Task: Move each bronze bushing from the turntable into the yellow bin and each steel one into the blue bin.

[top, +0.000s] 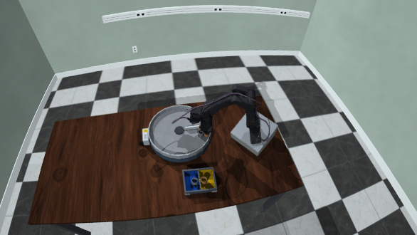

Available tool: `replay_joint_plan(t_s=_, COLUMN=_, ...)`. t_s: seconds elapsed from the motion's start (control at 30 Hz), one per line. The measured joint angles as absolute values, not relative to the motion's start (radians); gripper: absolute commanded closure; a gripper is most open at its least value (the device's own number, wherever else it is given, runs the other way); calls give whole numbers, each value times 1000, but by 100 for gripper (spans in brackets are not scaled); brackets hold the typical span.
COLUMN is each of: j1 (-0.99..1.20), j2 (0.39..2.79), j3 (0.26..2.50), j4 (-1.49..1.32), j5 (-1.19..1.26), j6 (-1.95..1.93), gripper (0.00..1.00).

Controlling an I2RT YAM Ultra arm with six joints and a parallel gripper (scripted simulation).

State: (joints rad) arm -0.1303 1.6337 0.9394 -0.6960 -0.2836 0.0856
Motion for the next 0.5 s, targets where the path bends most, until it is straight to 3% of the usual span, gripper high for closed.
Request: replay_joint_plan(t_s=0.5, j1=-128, j2=1637, j3=939, j4=-672, j5=-284, j6=91, gripper=86)
